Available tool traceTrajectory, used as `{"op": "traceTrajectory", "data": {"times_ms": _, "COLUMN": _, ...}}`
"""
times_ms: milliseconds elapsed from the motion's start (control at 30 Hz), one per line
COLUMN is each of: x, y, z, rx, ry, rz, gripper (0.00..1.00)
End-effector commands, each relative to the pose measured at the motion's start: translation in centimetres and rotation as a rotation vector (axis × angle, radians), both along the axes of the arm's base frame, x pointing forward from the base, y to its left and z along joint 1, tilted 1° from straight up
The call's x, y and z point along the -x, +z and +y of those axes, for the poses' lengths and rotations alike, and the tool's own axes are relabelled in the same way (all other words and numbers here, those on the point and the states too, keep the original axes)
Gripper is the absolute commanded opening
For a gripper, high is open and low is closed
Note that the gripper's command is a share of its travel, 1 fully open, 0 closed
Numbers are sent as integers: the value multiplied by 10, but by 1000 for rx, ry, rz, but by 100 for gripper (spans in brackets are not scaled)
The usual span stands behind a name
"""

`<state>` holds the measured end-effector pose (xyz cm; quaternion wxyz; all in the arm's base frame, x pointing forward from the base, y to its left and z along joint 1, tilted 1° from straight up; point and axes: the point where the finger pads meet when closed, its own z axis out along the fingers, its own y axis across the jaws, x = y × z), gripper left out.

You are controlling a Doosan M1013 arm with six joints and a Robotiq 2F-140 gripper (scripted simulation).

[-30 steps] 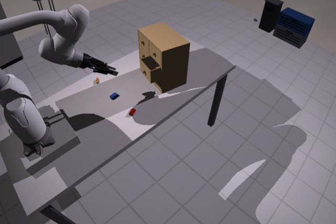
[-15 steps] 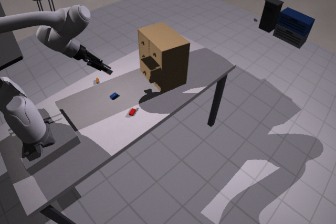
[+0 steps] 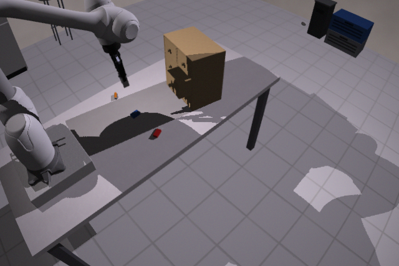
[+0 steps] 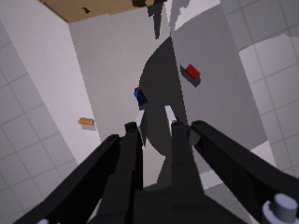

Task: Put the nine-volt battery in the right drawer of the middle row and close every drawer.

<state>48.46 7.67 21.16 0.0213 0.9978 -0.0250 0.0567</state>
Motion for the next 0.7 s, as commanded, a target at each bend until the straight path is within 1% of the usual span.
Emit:
{"op": "traceTrajectory", "data": {"times_ms": 0, "x": 1, "y": -1, "z": -6, "rx": -36, "ry": 18, "rz": 108, "gripper": 20}}
{"op": "traceTrajectory", "data": {"times_ms": 667, "x": 2, "y": 0, "z": -6, "rx": -36, "ry": 18, "rz": 119, "gripper": 20}}
